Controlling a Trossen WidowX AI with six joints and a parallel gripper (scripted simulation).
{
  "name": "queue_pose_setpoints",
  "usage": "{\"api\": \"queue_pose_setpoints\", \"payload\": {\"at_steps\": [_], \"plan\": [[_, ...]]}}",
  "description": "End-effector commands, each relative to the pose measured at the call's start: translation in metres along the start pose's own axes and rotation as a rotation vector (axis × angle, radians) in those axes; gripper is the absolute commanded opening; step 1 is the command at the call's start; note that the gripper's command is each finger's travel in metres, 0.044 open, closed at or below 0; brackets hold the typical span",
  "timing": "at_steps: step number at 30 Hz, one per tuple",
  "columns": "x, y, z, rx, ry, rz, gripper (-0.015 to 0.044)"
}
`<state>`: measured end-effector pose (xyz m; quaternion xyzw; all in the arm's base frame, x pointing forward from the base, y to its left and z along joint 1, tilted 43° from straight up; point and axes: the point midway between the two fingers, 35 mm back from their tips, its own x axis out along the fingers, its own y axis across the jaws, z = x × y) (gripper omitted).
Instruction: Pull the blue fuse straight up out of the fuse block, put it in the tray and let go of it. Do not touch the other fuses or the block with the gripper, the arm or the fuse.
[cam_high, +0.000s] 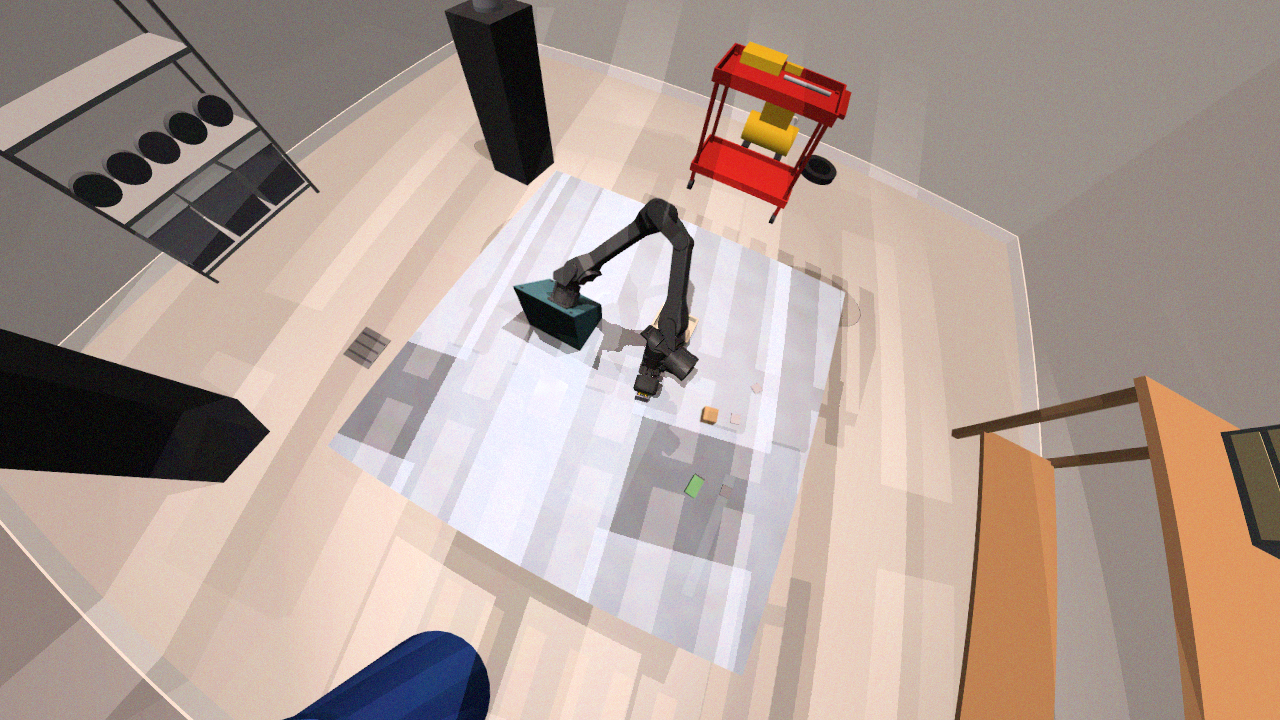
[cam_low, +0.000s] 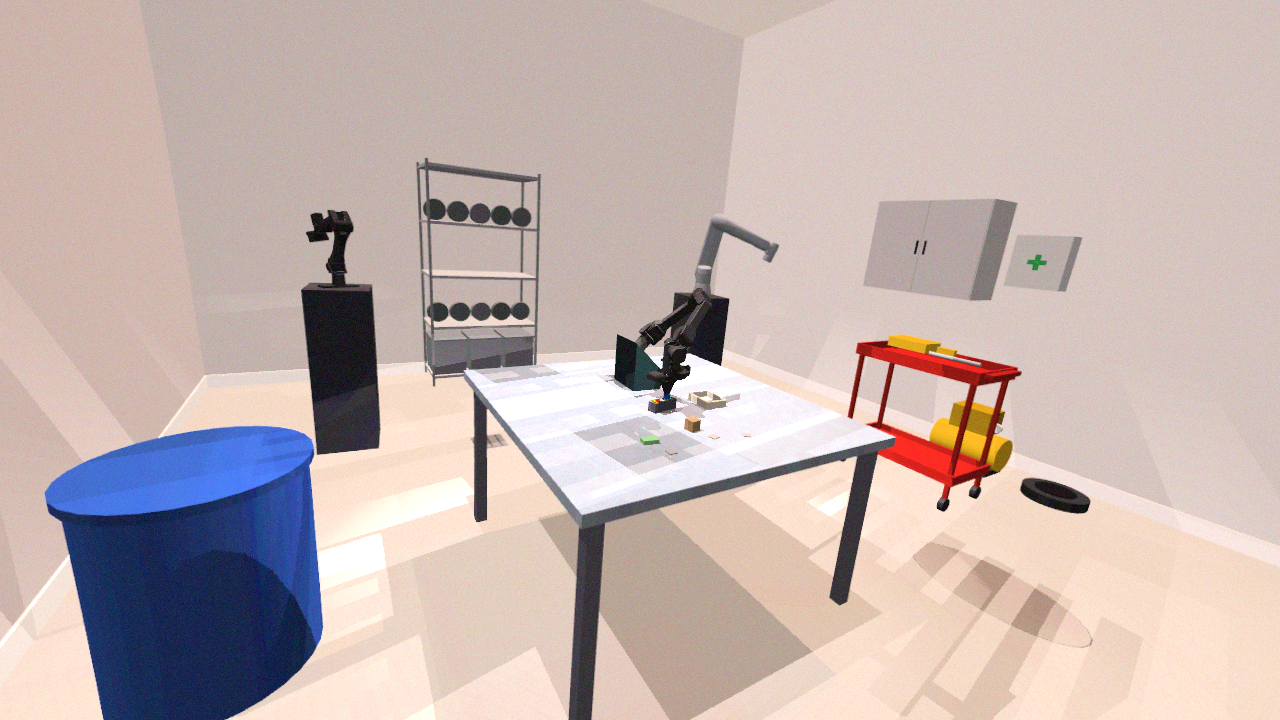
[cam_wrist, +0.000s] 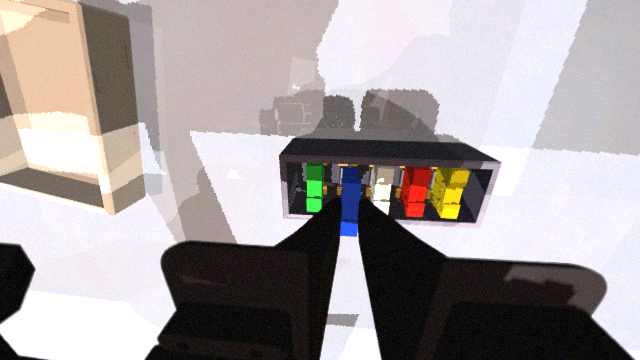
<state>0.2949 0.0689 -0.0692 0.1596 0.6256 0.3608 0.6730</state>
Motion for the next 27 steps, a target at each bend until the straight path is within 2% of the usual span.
{"api": "queue_pose_setpoints", "payload": {"at_steps": [1, 27], "plan": [[-0.002, -0.001, 0.0, -0.003, 0.001, -0.005, 0.0], [-0.015, 0.0, 0.0, -0.002, 0.001, -0.003, 0.0]]}}
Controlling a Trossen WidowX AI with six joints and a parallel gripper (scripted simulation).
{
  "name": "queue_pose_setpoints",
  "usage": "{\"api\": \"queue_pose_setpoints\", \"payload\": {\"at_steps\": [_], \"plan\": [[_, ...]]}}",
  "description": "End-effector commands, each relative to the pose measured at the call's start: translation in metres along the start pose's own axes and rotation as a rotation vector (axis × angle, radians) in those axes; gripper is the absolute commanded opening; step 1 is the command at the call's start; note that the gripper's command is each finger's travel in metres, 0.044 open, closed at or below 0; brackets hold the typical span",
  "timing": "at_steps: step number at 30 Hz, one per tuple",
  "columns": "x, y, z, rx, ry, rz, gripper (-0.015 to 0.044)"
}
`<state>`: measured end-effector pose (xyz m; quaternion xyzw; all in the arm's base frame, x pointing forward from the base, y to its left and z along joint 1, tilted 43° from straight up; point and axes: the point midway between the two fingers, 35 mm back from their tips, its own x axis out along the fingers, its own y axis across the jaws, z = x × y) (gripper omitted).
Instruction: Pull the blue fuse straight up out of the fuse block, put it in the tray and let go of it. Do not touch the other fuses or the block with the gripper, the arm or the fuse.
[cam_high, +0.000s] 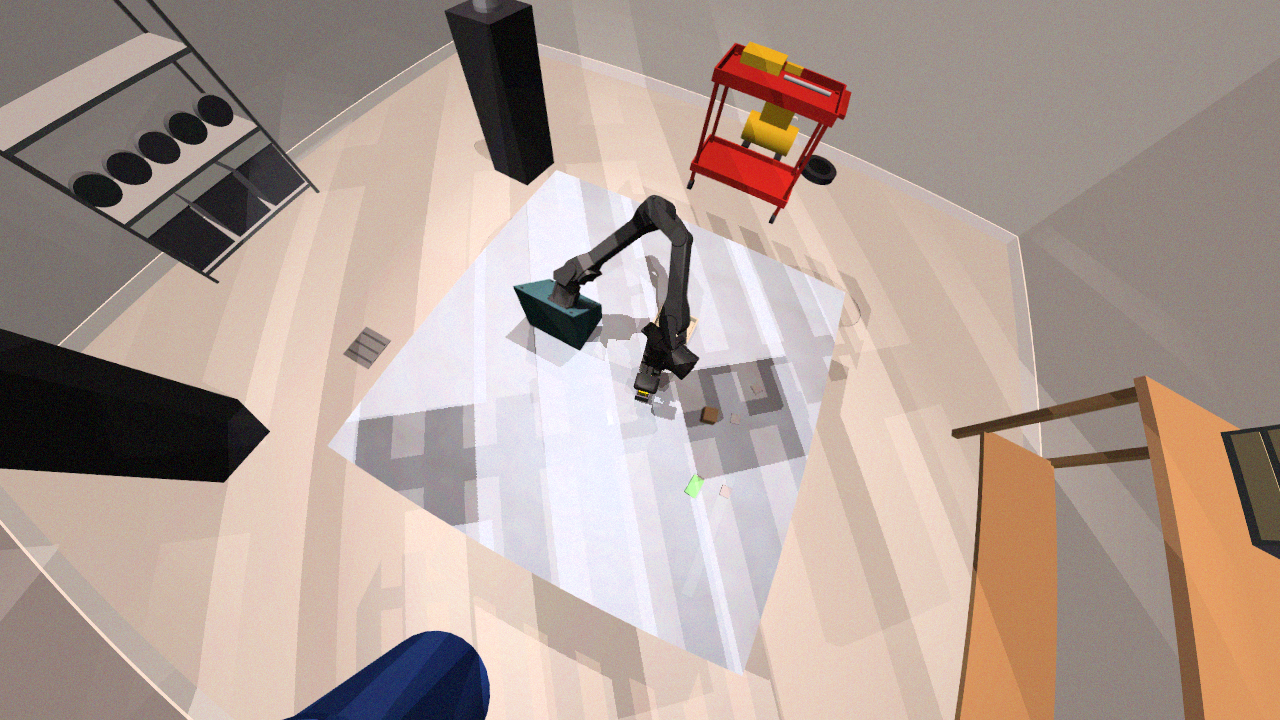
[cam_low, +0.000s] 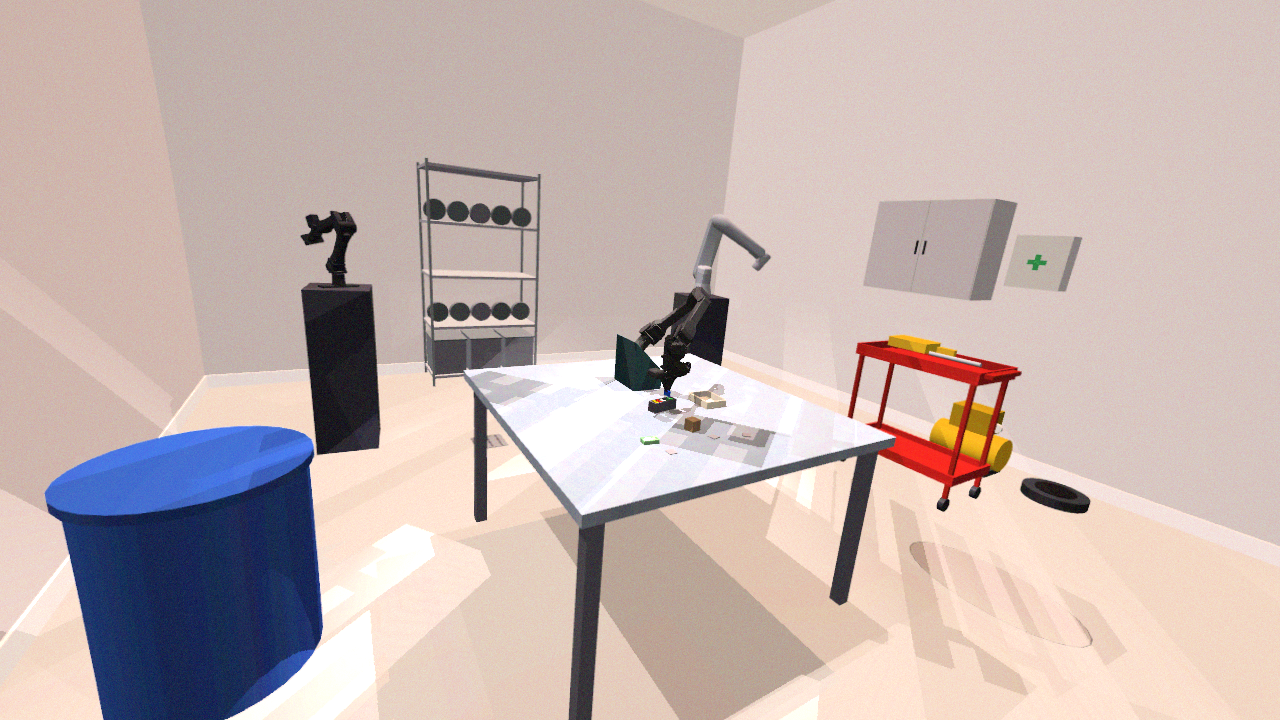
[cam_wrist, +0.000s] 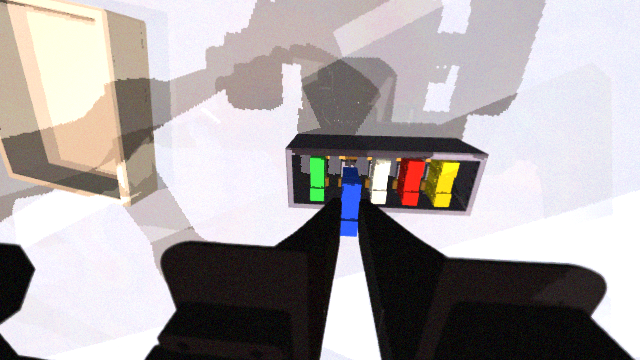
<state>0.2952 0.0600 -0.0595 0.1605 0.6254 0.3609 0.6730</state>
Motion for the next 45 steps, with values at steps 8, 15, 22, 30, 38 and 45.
{"api": "queue_pose_setpoints", "payload": {"at_steps": [8, 15, 22, 30, 38, 45], "plan": [[-0.015, -0.001, 0.0, -0.003, 0.001, -0.005, 0.0], [-0.024, -0.001, 0.0, -0.003, 0.002, -0.005, 0.0], [-0.024, 0.026, 0.015, -0.003, 0.006, -0.018, 0.0], [-0.024, 0.08, 0.034, -0.003, 0.007, -0.03, 0.0], [-0.023, 0.139, 0.044, -0.004, 0.003, -0.023, 0.0], [-0.024, 0.194, 0.042, -0.004, 0.0, -0.003, 0.0]]}}
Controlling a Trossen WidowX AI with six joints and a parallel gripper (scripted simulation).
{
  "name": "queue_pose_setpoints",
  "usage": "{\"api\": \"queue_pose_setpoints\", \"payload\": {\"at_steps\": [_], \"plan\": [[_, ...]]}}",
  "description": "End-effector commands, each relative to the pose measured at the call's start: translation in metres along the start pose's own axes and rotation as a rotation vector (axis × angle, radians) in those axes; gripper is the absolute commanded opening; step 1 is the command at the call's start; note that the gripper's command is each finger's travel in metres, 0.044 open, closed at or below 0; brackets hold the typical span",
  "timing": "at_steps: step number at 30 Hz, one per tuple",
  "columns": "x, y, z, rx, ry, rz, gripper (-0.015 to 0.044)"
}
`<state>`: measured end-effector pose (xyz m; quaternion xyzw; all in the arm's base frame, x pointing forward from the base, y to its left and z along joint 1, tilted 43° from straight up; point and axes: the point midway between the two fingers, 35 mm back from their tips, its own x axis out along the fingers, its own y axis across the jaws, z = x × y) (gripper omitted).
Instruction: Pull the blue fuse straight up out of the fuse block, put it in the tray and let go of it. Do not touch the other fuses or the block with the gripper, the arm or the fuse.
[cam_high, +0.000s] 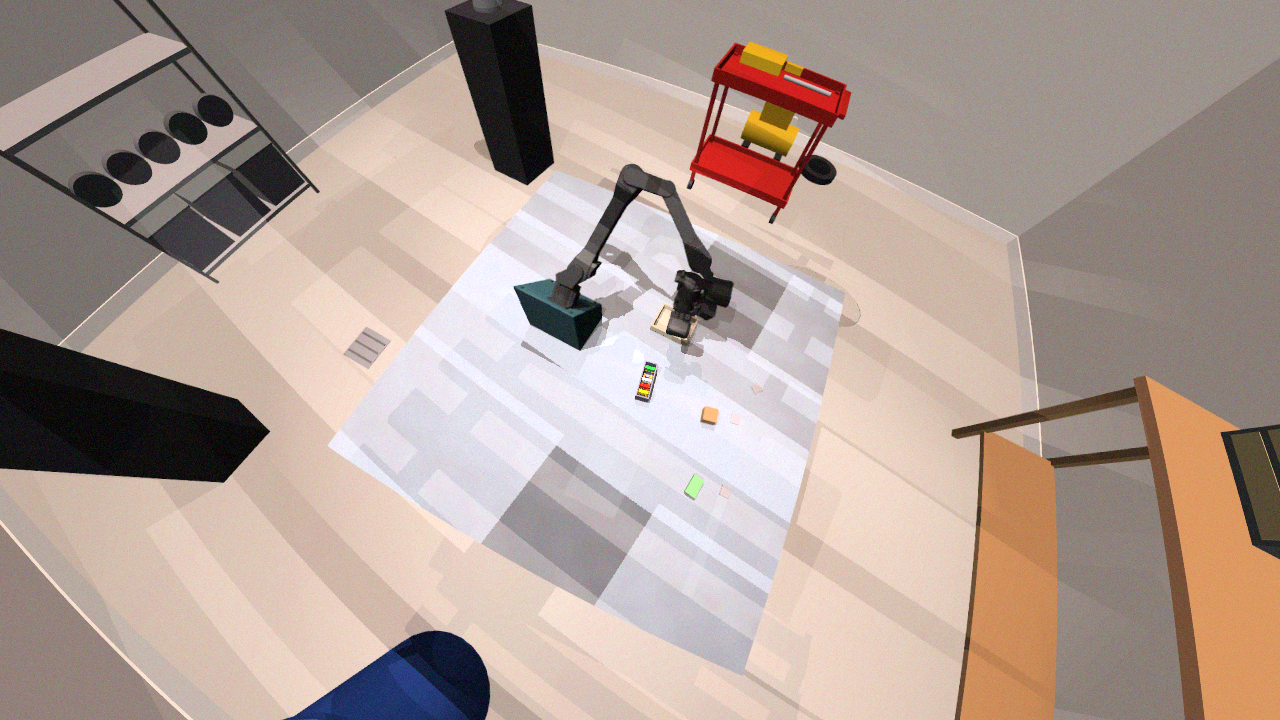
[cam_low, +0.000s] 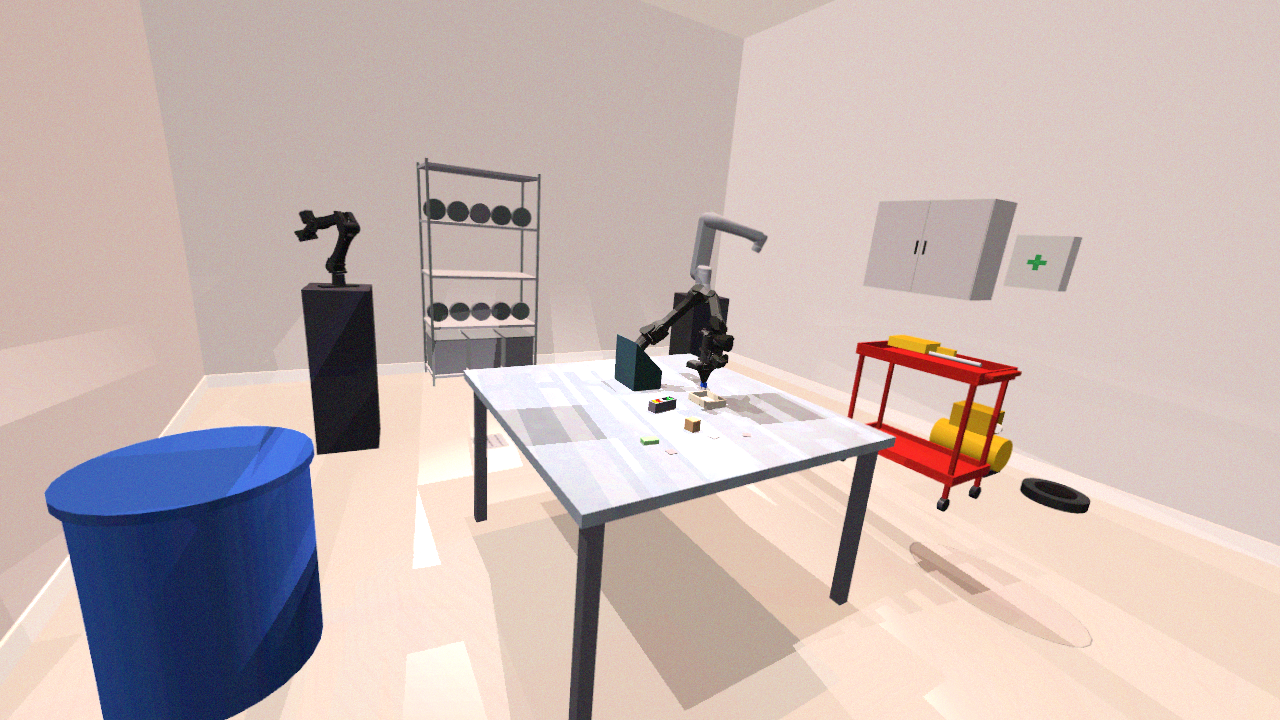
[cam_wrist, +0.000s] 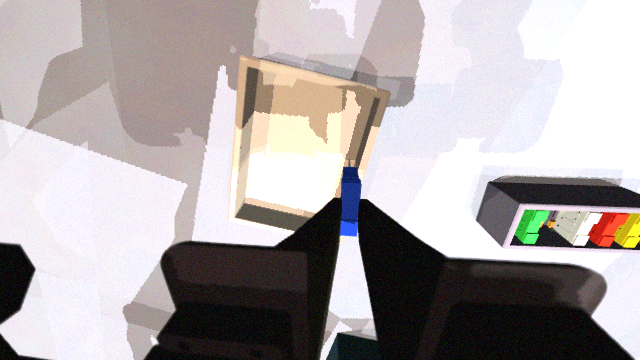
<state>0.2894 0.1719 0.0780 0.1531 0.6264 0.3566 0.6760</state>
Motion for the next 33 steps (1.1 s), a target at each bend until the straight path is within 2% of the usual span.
{"api": "queue_pose_setpoints", "payload": {"at_steps": [1, 33], "plan": [[-0.002, 0.03, -0.002, 0.001, -0.002, 0.018, 0.0], [0.038, 0.036, -0.003, 0.002, -0.002, 0.023, 0.0]]}}
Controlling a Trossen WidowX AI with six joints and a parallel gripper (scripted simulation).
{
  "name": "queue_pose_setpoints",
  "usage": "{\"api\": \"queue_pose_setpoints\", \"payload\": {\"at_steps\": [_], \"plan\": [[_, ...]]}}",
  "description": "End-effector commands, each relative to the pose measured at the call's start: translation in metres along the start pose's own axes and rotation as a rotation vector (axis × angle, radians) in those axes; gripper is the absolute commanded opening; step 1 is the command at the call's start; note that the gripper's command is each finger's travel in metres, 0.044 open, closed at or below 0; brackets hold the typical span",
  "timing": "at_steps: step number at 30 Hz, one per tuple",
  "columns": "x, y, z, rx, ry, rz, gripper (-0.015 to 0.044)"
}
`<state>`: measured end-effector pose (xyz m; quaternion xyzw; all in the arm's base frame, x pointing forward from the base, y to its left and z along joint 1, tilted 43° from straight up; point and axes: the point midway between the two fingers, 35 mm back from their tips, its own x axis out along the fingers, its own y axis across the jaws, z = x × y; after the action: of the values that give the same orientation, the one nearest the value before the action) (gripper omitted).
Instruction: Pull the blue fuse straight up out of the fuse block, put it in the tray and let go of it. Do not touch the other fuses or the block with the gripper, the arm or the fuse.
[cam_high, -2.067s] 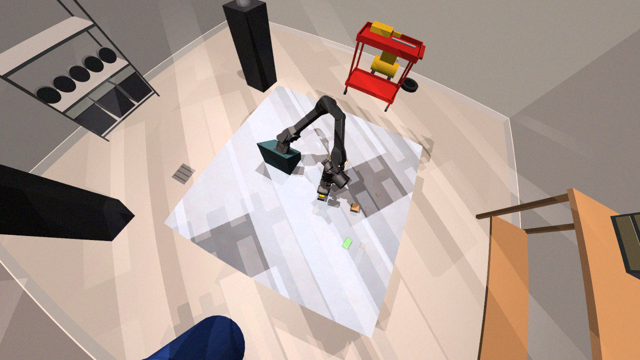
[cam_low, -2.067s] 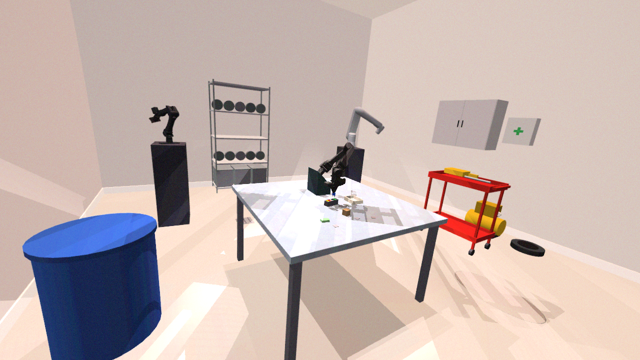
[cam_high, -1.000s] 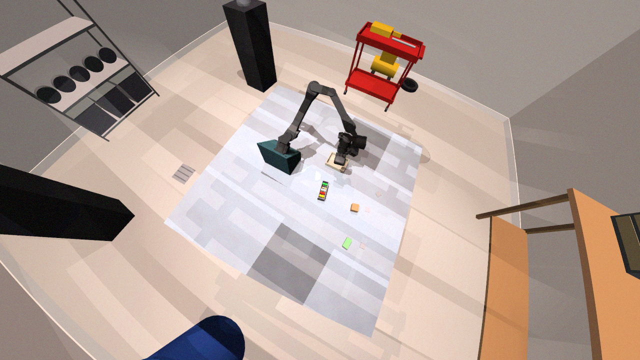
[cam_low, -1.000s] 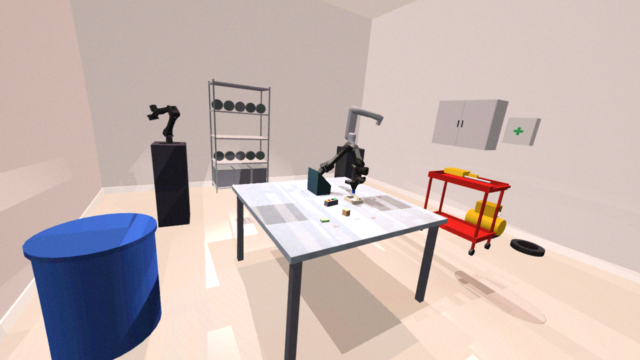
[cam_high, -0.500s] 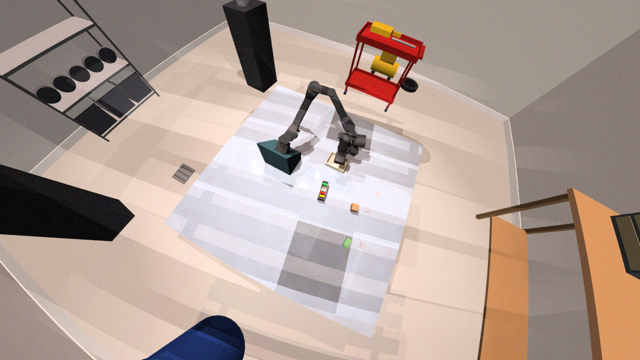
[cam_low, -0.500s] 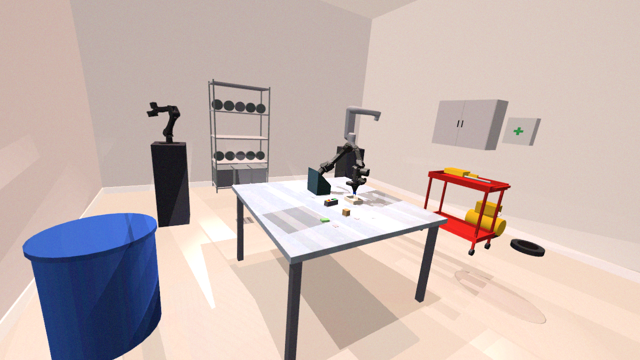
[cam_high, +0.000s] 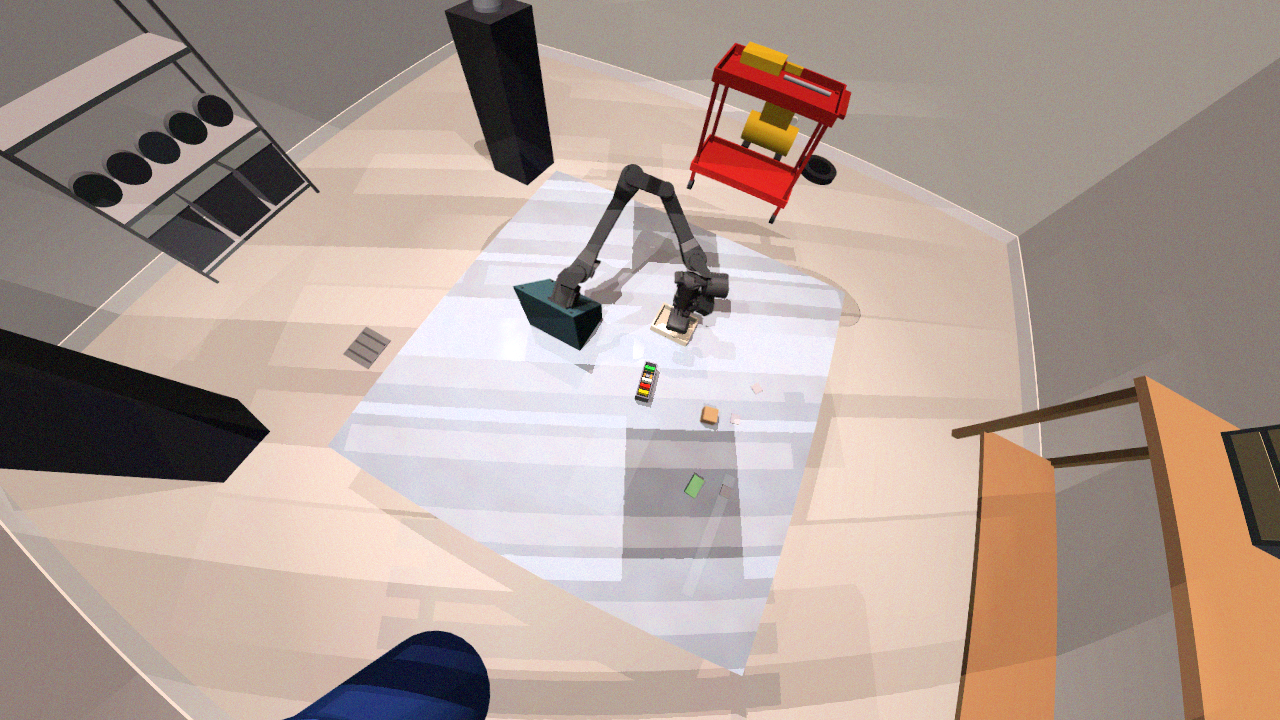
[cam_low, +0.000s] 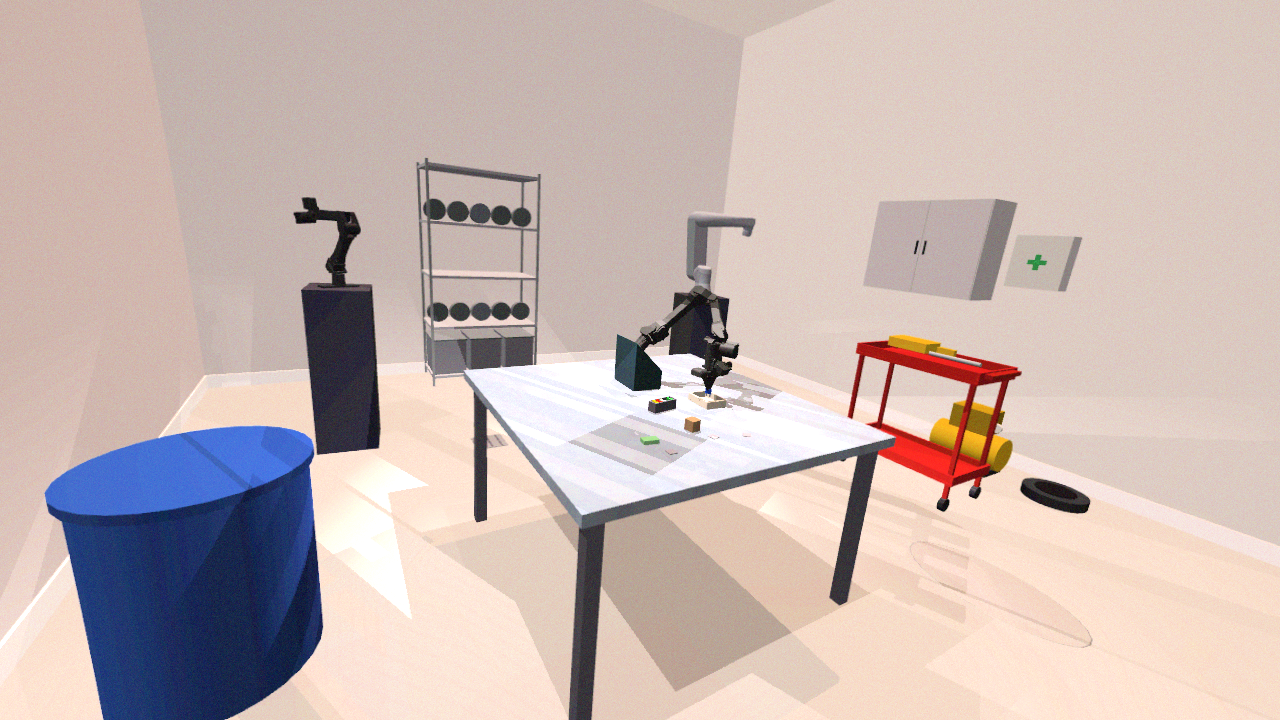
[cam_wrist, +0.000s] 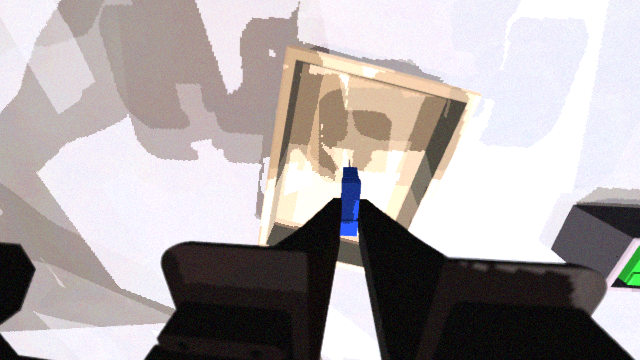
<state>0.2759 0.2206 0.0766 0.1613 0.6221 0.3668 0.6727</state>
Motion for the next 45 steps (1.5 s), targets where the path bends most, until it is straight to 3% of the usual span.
{"api": "queue_pose_setpoints", "payload": {"at_steps": [1, 13, 17, 45], "plan": [[0.0, 0.0, 0.0, 0.0, 0.0, 0.0, 0.0026], [-0.003, 0.0, 0.0, 0.0, 0.0, -0.001, 0.033], [-0.036, -0.001, -0.001, 0.005, 0.002, -0.006, 0.033], [-0.035, -0.002, -0.001, 0.009, 0.002, -0.011, 0.033]]}}
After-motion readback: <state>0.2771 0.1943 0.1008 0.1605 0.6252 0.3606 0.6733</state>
